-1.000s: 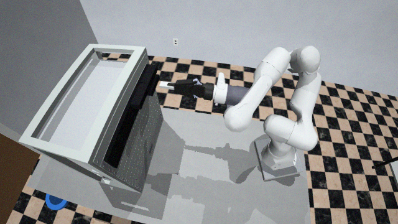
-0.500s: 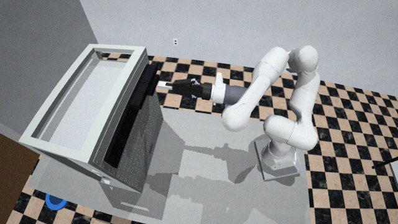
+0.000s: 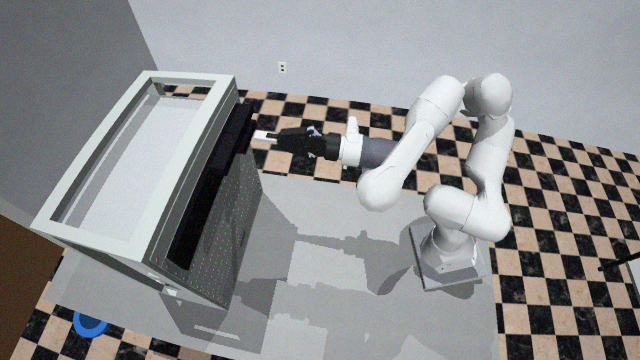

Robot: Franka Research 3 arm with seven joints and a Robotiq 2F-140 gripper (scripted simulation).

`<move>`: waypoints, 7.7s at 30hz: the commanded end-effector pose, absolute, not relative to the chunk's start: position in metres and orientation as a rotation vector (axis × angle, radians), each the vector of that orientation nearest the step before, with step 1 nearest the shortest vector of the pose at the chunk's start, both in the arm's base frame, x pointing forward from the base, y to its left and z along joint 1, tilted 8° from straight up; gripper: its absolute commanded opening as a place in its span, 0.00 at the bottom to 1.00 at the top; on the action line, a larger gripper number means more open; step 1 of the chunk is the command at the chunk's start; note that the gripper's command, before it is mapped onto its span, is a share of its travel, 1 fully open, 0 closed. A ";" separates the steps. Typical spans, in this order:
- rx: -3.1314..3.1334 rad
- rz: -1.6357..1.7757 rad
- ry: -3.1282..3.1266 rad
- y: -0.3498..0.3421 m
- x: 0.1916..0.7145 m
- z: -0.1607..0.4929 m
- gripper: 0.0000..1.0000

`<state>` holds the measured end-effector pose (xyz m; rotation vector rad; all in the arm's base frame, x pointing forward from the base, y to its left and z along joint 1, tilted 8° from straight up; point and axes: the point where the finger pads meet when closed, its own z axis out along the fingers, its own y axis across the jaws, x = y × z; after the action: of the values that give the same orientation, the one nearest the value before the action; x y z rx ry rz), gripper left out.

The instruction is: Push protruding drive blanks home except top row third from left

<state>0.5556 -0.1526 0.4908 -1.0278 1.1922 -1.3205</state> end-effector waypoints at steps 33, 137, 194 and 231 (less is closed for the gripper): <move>-1.033 -1.321 1.189 -0.149 0.562 0.490 0.00; -1.033 -1.321 1.189 -0.150 0.561 0.491 0.00; -1.033 -1.321 1.189 -0.154 0.590 0.491 0.00; -1.033 -1.321 1.189 -0.155 0.596 0.491 0.00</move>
<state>0.5943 -0.1533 0.4947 -1.0264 1.1825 -1.3238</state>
